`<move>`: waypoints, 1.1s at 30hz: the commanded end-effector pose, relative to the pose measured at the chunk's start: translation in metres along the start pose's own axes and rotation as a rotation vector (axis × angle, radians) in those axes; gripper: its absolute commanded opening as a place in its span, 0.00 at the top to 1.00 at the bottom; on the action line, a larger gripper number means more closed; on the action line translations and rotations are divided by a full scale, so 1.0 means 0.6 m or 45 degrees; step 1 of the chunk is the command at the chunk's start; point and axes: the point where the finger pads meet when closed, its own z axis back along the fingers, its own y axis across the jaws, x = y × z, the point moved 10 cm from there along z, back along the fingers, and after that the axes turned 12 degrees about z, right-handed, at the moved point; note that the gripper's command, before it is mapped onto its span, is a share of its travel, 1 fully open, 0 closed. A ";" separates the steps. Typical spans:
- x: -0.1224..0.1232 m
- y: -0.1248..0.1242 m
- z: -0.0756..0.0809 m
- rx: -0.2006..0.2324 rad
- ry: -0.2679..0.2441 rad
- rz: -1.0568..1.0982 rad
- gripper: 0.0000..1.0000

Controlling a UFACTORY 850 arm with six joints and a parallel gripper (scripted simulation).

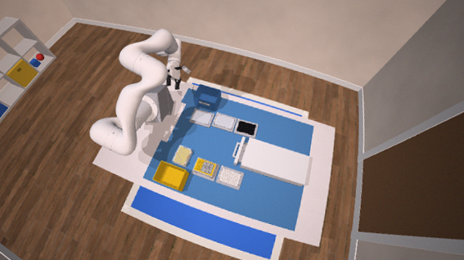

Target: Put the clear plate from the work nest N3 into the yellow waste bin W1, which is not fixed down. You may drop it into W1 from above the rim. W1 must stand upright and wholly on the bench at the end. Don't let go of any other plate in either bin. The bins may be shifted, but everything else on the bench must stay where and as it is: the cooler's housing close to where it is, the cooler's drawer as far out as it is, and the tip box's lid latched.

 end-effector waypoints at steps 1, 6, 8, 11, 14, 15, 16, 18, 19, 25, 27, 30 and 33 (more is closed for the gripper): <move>-0.001 0.001 0.001 -0.002 0.000 -0.001 0.00; -0.001 0.001 0.001 -0.002 0.000 -0.001 0.00; -0.001 0.001 0.001 -0.002 0.000 -0.001 0.00; -0.001 0.001 0.001 -0.002 0.000 -0.001 0.00; -0.001 0.001 0.001 -0.002 0.000 -0.001 0.00; -0.001 0.001 0.001 -0.002 0.000 -0.001 0.00; -0.001 0.001 0.001 -0.002 0.000 -0.001 0.00; -0.010 0.007 -0.002 -0.042 -0.011 0.007 0.00; -0.019 0.013 -0.006 -0.082 -0.022 0.016 0.00; -0.068 0.035 -0.030 -0.210 -0.056 0.042 0.00; -0.084 0.042 -0.039 -0.255 -0.068 0.051 0.00; -0.106 0.048 -0.053 -0.296 -0.078 0.058 0.00; -0.123 0.059 -0.065 -0.377 -0.098 0.071 0.00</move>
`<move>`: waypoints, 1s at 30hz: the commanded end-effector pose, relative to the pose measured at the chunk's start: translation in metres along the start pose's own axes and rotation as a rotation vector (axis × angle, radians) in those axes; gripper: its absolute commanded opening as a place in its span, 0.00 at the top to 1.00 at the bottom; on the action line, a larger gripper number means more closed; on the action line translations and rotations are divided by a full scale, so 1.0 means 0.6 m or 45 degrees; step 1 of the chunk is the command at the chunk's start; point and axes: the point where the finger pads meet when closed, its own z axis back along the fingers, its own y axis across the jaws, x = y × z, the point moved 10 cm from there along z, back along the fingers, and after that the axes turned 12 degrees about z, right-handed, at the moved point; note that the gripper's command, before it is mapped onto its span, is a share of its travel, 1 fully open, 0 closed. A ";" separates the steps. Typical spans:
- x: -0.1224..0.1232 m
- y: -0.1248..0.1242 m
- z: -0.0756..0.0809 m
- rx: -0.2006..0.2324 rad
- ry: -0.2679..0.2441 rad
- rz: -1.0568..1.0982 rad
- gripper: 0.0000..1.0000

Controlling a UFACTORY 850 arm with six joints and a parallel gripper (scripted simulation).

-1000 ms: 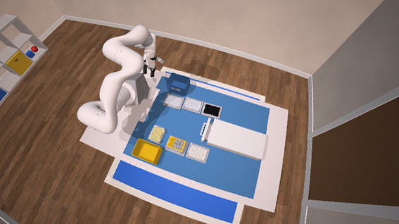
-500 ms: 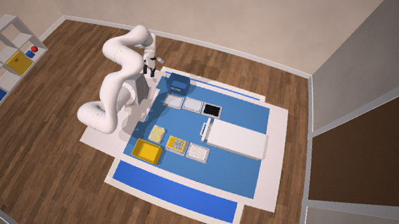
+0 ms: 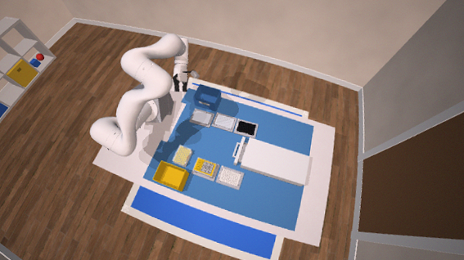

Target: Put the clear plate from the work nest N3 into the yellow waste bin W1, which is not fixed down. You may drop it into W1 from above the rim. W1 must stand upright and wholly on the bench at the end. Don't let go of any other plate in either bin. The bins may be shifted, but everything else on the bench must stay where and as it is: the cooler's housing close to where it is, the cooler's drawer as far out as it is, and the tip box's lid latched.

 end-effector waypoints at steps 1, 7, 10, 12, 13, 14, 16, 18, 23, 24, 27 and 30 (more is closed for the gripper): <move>-0.017 0.013 -0.006 -0.067 -0.015 0.009 0.00; -0.063 0.039 -0.033 -0.193 -0.043 0.026 0.00; -0.082 0.043 -0.045 -0.193 -0.043 0.025 0.00; -0.097 0.057 -0.057 -0.276 -0.059 0.034 0.00; -0.105 0.063 -0.063 -0.315 -0.067 0.037 0.00; -0.111 0.064 -0.068 -0.315 -0.067 0.037 0.00; -0.123 0.067 -0.078 -0.315 -0.067 0.037 0.00; -0.123 0.067 -0.078 -0.315 -0.067 0.037 0.00; -0.157 0.089 -0.110 -0.435 -0.088 0.045 0.00; -0.161 0.090 -0.114 -0.435 -0.088 0.045 0.00; -0.180 0.108 -0.138 -0.552 -0.105 0.048 0.00; -0.195 0.112 -0.154 -0.552 -0.105 0.048 0.00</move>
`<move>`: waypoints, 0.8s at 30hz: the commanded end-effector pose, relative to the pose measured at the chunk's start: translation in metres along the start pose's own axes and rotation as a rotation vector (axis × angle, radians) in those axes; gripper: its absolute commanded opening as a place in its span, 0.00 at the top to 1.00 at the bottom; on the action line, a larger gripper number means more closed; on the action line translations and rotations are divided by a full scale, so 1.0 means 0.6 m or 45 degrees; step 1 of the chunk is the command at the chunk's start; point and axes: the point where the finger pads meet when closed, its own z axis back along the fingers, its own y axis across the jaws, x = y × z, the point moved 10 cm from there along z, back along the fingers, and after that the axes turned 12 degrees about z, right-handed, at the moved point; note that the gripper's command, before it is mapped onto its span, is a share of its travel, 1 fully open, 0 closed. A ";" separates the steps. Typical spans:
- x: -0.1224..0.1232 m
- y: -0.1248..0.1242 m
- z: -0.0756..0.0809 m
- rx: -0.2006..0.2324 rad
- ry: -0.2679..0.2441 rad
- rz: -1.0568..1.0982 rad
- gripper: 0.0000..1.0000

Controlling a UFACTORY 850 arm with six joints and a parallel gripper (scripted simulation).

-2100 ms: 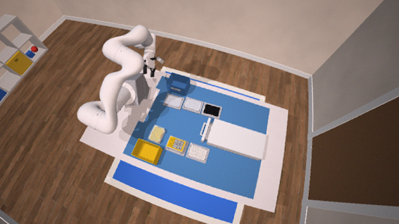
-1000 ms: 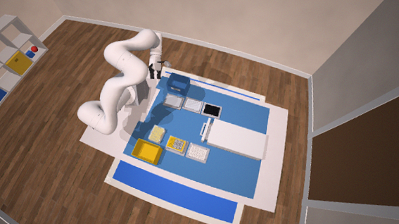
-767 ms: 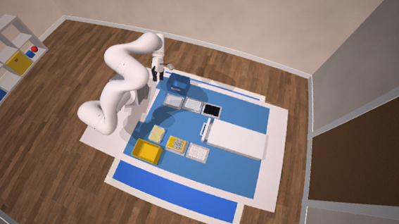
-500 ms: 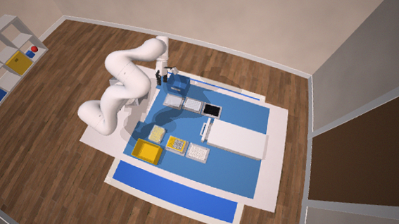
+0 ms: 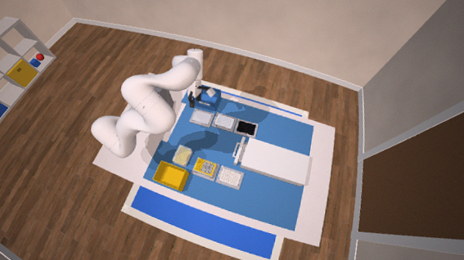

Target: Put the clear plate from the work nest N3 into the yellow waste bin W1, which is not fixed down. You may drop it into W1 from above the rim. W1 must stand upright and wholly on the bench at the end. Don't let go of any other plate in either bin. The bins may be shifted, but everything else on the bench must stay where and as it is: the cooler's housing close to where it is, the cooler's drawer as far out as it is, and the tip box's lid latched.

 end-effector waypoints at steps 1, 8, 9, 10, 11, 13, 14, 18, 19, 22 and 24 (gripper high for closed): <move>-0.021 0.021 -0.015 -0.064 -0.005 0.002 0.00; -0.048 0.062 -0.042 -0.221 -0.016 0.001 0.00; -0.053 0.069 -0.048 -0.249 -0.017 0.001 0.00; -0.058 0.074 -0.053 -0.249 -0.017 0.001 0.00; -0.063 0.078 -0.058 -0.249 -0.017 0.001 0.00; -0.072 0.086 -0.068 -0.249 -0.017 0.001 0.00; -0.076 0.095 -0.074 -0.291 -0.017 -0.001 0.00; -0.093 0.122 -0.099 -0.357 -0.017 -0.004 0.00; -0.096 0.132 -0.107 -0.400 -0.015 -0.006 0.00; -0.099 0.142 -0.114 -0.442 -0.013 -0.009 0.00; -0.106 0.154 -0.127 -0.462 -0.012 -0.011 0.00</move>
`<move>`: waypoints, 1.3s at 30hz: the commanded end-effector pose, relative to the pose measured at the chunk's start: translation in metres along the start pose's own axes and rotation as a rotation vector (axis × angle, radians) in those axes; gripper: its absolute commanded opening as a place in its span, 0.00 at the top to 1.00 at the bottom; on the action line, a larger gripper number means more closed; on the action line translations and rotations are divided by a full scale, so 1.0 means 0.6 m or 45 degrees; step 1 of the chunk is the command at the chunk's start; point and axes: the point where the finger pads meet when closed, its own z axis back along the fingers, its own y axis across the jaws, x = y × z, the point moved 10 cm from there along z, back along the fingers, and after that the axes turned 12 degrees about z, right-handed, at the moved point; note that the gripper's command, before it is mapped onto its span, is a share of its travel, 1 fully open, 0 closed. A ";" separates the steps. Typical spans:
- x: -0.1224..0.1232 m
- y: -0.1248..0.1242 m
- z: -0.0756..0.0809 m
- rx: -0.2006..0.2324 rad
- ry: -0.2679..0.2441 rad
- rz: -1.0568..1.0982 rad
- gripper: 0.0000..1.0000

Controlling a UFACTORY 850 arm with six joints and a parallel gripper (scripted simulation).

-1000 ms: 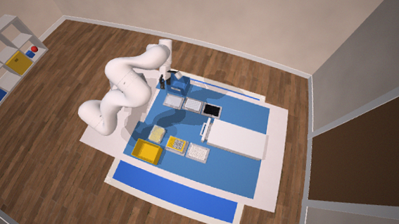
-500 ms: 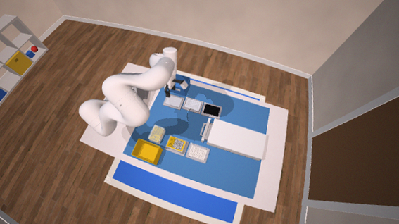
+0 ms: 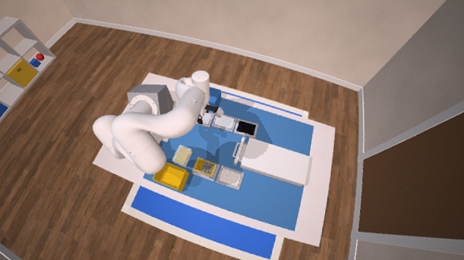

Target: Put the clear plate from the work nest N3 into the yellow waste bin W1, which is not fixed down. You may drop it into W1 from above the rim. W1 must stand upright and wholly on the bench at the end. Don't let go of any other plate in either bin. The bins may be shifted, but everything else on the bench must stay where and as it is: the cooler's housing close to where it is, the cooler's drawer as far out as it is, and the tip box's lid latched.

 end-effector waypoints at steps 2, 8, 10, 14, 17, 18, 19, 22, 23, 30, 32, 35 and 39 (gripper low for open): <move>-0.014 0.035 -0.015 -0.071 0.008 -0.004 0.00; -0.026 0.094 -0.042 -0.213 0.030 -0.014 0.00; -0.029 0.110 -0.050 -0.226 0.032 -0.015 0.00; -0.030 0.114 -0.053 -0.226 0.032 -0.015 0.00; -0.030 0.114 -0.053 -0.226 0.032 -0.015 0.00; -0.030 0.114 -0.053 -0.226 0.032 -0.015 0.00; -0.030 0.114 -0.053 -0.226 0.032 -0.015 0.00; -0.030 0.114 -0.053 -0.226 0.032 -0.015 0.00; -0.030 0.114 -0.053 -0.226 0.032 -0.015 0.00; -0.052 0.072 -0.067 -0.226 0.033 -0.005 0.00; -0.052 0.072 -0.067 -0.226 0.033 -0.005 0.00; -0.064 0.050 -0.074 -0.226 0.033 -0.005 0.00; -0.078 0.022 -0.083 -0.226 0.033 -0.005 0.00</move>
